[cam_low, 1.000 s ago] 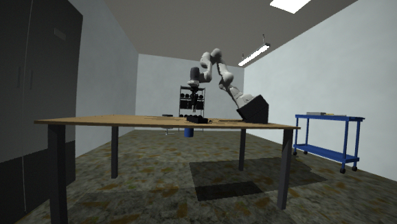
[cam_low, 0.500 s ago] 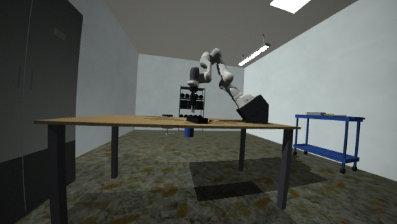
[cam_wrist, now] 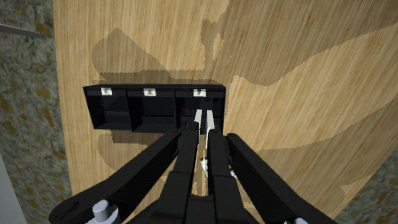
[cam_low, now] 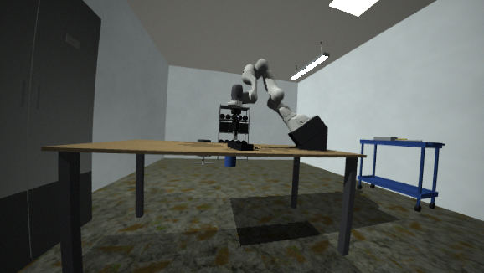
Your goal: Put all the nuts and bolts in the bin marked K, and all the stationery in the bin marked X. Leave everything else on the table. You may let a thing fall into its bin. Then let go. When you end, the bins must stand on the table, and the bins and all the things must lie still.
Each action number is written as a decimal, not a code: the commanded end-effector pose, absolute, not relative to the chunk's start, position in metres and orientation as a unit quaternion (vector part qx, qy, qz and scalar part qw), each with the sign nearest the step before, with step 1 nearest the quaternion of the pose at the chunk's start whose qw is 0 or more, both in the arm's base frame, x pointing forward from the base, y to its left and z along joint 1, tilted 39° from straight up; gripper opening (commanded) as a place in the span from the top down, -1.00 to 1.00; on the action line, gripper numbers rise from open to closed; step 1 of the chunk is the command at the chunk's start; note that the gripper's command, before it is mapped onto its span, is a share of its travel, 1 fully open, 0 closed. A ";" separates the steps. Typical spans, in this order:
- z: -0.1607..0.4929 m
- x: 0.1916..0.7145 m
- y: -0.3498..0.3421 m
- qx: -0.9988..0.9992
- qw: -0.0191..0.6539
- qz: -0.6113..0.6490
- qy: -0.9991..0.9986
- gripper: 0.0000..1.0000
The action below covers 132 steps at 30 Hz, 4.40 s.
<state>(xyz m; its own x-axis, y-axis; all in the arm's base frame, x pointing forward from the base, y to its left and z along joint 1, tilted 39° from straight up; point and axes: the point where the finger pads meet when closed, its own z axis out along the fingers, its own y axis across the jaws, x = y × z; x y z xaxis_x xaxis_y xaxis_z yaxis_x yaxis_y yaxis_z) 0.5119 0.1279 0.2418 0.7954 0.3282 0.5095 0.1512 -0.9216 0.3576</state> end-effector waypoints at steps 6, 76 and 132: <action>0.228 0.527 0.127 0.935 0.146 0.300 0.120 0.89; 0.215 0.537 0.123 0.935 0.146 0.300 0.120 0.89; 0.259 0.503 0.135 0.935 0.146 0.300 0.120 0.89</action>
<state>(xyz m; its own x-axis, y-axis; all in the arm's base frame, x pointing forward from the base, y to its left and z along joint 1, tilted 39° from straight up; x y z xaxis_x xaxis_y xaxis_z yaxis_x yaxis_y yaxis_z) 0.5042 0.1353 0.2601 0.7898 0.3029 0.5333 0.1291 -0.9321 0.3383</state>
